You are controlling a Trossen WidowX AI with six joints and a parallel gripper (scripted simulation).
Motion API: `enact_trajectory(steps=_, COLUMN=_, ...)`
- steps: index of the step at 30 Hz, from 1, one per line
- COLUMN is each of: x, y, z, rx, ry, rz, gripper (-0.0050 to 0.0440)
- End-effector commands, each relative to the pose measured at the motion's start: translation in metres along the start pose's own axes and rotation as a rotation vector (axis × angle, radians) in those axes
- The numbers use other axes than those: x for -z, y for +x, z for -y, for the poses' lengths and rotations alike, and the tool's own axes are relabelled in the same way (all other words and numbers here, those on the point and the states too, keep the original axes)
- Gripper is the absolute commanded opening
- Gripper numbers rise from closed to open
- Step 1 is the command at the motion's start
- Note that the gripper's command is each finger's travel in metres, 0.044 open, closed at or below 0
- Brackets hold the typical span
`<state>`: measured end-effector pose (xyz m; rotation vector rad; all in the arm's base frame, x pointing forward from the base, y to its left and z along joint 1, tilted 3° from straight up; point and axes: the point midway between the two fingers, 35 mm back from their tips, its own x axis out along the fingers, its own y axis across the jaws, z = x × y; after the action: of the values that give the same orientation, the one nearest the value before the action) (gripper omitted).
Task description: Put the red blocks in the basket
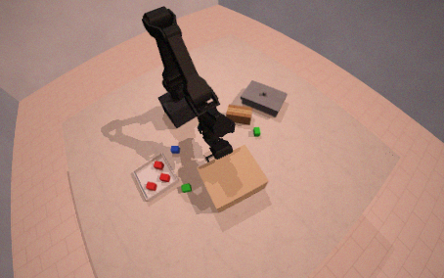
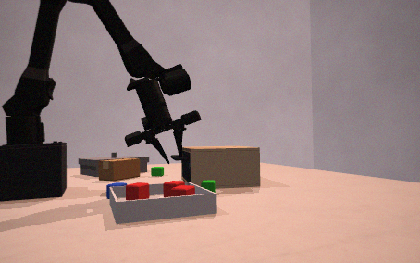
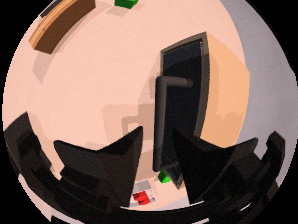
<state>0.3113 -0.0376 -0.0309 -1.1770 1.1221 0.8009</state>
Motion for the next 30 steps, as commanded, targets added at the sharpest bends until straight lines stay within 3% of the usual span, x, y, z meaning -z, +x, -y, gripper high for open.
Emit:
enact_trajectory(steps=1, x=0.000, y=-0.012, z=0.000, rx=0.003, ry=0.000, rz=-0.002, gripper=0.0148)
enact_trajectory(steps=21, x=0.000, y=-0.060, z=-0.001, rx=0.003, ry=0.000, rz=-0.002, gripper=0.0148)
enact_trajectory(steps=27, x=0.000, y=-0.061, z=-0.001, rx=0.003, ry=0.000, rz=-0.002, gripper=0.0148)
enact_trajectory(steps=28, x=0.001, y=-0.069, z=-0.006, rx=-0.011, ry=0.064, rz=-0.014, gripper=0.0440)
enact_trajectory(steps=30, x=0.001, y=-0.077, z=-0.016, rx=-0.045, ry=0.193, rz=-0.018, gripper=0.0440)
